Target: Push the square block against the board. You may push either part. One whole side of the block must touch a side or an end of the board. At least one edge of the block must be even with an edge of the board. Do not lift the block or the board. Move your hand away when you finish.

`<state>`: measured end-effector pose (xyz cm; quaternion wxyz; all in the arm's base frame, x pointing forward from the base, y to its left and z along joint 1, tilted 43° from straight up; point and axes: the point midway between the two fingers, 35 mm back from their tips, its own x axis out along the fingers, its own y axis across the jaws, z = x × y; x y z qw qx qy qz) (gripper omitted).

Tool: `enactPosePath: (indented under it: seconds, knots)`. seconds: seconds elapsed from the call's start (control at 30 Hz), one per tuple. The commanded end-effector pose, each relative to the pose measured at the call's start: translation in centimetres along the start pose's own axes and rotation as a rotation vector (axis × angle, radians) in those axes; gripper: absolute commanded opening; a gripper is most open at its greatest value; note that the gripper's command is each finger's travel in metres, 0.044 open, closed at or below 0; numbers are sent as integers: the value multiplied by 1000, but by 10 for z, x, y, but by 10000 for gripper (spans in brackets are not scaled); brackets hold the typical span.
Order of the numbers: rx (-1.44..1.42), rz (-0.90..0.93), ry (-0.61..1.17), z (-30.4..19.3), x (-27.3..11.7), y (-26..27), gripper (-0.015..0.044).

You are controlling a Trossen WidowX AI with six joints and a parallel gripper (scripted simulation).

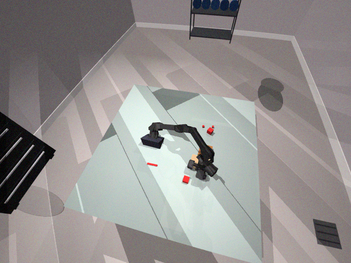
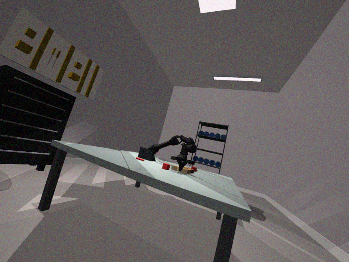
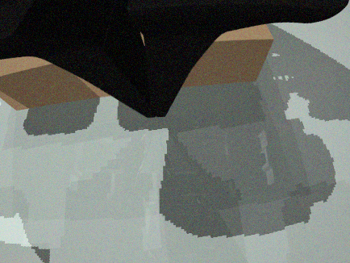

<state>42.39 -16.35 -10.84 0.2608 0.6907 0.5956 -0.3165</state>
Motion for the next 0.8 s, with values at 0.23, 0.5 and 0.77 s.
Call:
enactPosePath:
  seconds: [0.23, 0.5, 0.77]
  knots:
    - [-14, -4, 6, -18, 1, 2, 0]
    - [-23, -6, 6, -25, 0, 2, 0]
    - [-38, 3, 0, -14, 0, 3, 0]
